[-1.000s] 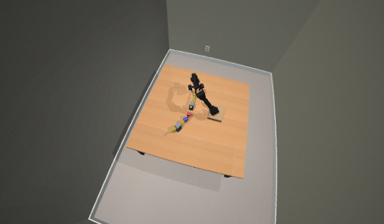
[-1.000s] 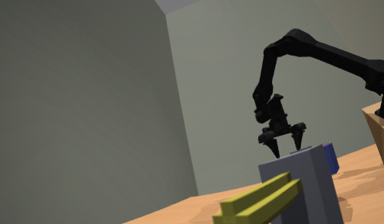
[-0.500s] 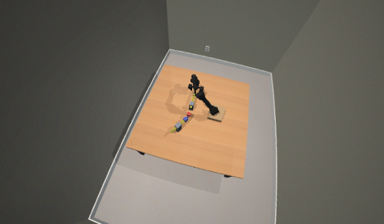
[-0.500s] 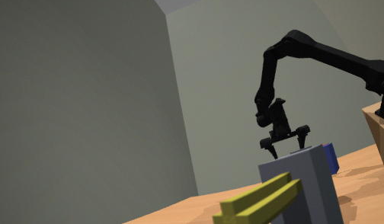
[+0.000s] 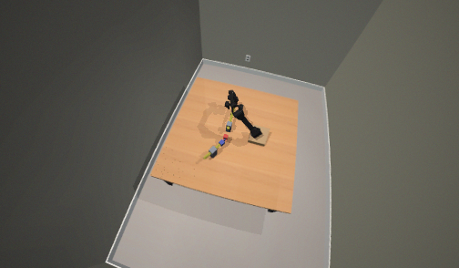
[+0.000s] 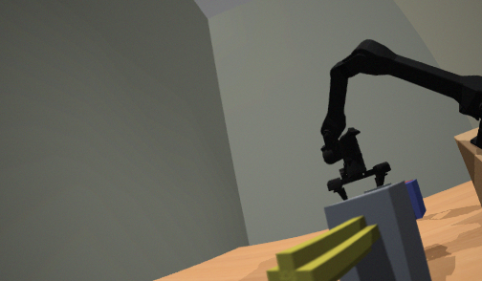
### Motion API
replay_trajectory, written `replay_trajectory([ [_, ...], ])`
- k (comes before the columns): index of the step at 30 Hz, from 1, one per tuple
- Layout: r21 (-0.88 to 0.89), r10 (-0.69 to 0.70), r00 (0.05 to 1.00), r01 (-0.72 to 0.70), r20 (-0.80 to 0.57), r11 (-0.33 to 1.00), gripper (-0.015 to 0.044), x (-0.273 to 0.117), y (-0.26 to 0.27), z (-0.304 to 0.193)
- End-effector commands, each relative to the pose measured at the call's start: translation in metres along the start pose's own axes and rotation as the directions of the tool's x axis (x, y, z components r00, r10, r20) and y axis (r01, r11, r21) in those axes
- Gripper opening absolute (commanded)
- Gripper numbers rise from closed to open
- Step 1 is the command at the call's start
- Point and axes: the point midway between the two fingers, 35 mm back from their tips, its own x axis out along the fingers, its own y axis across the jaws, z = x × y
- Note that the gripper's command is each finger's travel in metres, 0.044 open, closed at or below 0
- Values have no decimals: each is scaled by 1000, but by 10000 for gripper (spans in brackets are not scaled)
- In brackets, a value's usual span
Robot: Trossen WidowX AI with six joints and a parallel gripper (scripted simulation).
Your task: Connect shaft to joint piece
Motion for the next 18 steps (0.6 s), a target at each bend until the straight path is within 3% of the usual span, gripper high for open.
replay_trajectory([
  [1,9,1,1000,-1,-6,1000,440,9,-1,-1],
  [8,9,1,1000,-1,-7,1000,440,18,-2,-2],
  [18,9,1,1000,-1,-7,1000,177,18,-2,-2],
])
